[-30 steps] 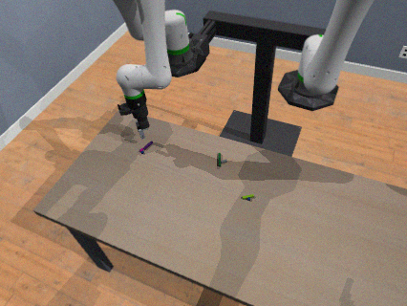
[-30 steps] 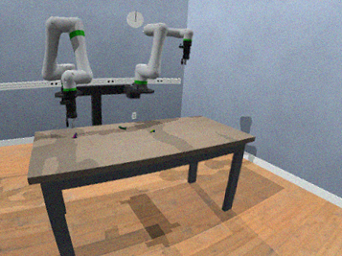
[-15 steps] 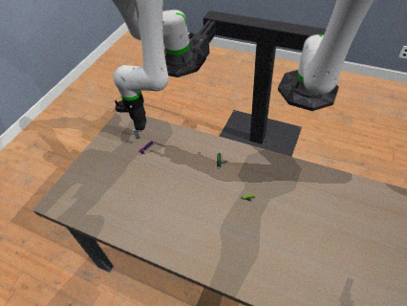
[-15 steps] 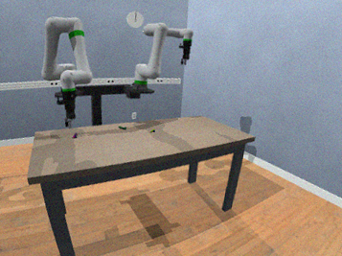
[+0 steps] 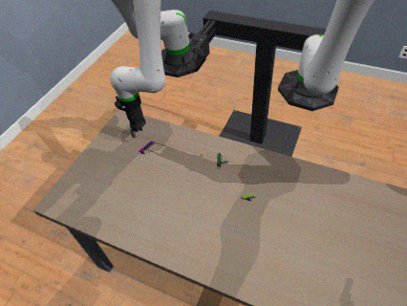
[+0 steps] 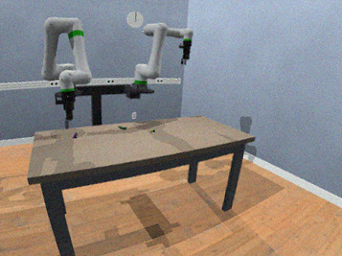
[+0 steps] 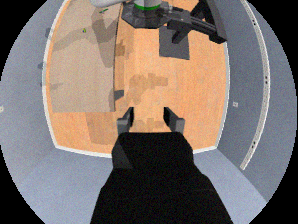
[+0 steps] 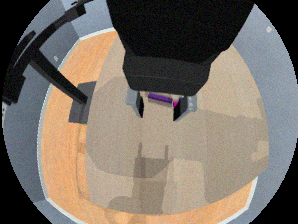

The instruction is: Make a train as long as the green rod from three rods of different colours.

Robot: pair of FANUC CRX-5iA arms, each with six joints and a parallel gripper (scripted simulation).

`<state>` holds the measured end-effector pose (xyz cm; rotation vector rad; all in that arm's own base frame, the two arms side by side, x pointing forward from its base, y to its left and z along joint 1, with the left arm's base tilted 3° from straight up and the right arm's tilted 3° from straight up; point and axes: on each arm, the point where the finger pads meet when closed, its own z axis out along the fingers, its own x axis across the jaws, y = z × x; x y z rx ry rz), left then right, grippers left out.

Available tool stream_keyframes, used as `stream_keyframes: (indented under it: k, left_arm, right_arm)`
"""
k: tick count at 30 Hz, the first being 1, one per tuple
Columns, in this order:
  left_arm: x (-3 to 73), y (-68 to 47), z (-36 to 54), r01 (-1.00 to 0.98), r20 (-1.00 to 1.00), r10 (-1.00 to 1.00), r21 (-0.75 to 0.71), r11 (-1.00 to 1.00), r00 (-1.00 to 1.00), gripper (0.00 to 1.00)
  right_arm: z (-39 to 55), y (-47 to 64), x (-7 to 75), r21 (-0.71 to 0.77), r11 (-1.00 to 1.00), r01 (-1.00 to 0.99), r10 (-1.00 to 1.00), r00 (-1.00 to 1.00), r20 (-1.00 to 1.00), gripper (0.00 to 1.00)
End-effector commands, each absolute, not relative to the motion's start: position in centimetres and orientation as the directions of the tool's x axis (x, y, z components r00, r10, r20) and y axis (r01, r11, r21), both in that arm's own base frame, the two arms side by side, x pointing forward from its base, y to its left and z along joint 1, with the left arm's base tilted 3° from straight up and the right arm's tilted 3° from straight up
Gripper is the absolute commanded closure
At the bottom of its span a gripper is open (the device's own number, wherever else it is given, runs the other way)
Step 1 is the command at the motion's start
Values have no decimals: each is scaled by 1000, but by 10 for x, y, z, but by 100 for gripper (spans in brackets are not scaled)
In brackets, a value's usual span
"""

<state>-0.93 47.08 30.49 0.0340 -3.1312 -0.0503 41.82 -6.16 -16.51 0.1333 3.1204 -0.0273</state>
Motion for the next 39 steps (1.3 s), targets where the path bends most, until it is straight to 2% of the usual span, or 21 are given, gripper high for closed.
stream_keyframes:
  k: [1, 6, 8, 9, 17, 25, 26, 39]
  left_arm:
    - [-9, 471, 306, -22, 9, -22, 34, 999, -1000, 0]
    - [-9, 471, 306, -22, 9, -22, 34, 999, -1000, 0]
    - [-9, 471, 306, -22, 9, -22, 34, 999, -1000, 0]
    - [-9, 471, 306, -22, 9, -22, 34, 999, -1000, 0]
    - [-9, 471, 306, -22, 9, -22, 34, 999, -1000, 0]
    - [-9, 471, 306, -22, 9, -22, 34, 999, -1000, 0]
    - [-9, 471, 306, -22, 9, -22, 34, 999, -1000, 0]
    - [-9, 471, 306, -22, 9, -22, 34, 999, -1000, 0]
  right_arm:
    - [-164, -64, 419, -36, 968, 249, 248, -968, -33, 0]
    - [-164, -66, 419, -30, 918, 395, 393, -919, -38, 0]
    - [-164, -66, 419, -30, 918, 395, 393, -919, -38, 0]
    - [-164, -67, 419, -27, 879, 477, 475, -879, -41, 0]
    - [-164, -69, 420, -17, 745, 667, 666, -744, -46, 0]
    - [-164, -69, 421, -8, 609, 793, 792, -609, -49, 0]
    - [-164, -70, 421, -3, 534, 845, 844, -534, -49, 0]
    - [-164, -70, 426, 16, 175, 985, 984, -174, -47, 0]
